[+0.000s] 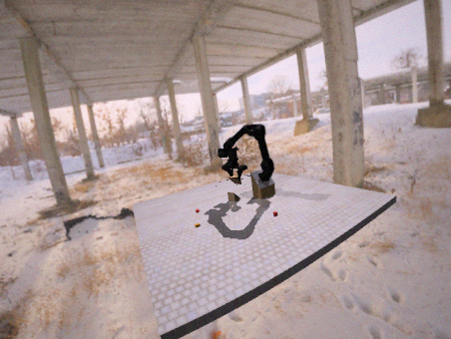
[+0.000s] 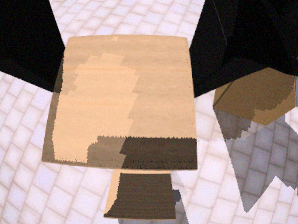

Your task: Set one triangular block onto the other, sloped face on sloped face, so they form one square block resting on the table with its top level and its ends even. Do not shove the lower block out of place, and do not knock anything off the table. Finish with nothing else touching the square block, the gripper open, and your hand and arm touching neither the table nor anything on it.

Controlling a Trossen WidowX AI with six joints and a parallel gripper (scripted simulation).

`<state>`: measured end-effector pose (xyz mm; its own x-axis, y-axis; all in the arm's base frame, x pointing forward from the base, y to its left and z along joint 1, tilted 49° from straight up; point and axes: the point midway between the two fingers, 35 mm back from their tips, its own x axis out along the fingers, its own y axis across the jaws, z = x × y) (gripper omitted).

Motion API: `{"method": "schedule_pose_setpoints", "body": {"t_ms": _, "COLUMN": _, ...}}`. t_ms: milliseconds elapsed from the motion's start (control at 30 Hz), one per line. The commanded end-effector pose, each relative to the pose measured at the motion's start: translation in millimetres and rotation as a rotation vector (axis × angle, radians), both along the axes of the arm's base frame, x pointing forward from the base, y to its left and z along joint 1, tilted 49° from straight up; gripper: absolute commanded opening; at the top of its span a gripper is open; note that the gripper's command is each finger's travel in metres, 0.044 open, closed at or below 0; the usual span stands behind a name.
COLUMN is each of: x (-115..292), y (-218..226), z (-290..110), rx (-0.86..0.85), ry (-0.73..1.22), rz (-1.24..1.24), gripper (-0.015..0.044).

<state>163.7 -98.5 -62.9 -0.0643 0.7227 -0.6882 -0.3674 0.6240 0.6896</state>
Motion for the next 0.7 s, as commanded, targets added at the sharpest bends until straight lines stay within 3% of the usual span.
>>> {"method": "schedule_pose_setpoints", "body": {"t_ms": 0, "x": 3.6, "y": 16.7, "z": -7.4, "rx": 0.009, "ry": 0.005, "rz": -0.006, "gripper": 0.0}}
{"method": "schedule_pose_setpoints", "body": {"t_ms": 667, "x": 15.7, "y": 62.9, "z": -34.5, "rx": 0.019, "ry": 0.001, "rz": -0.004, "gripper": 0.0}}
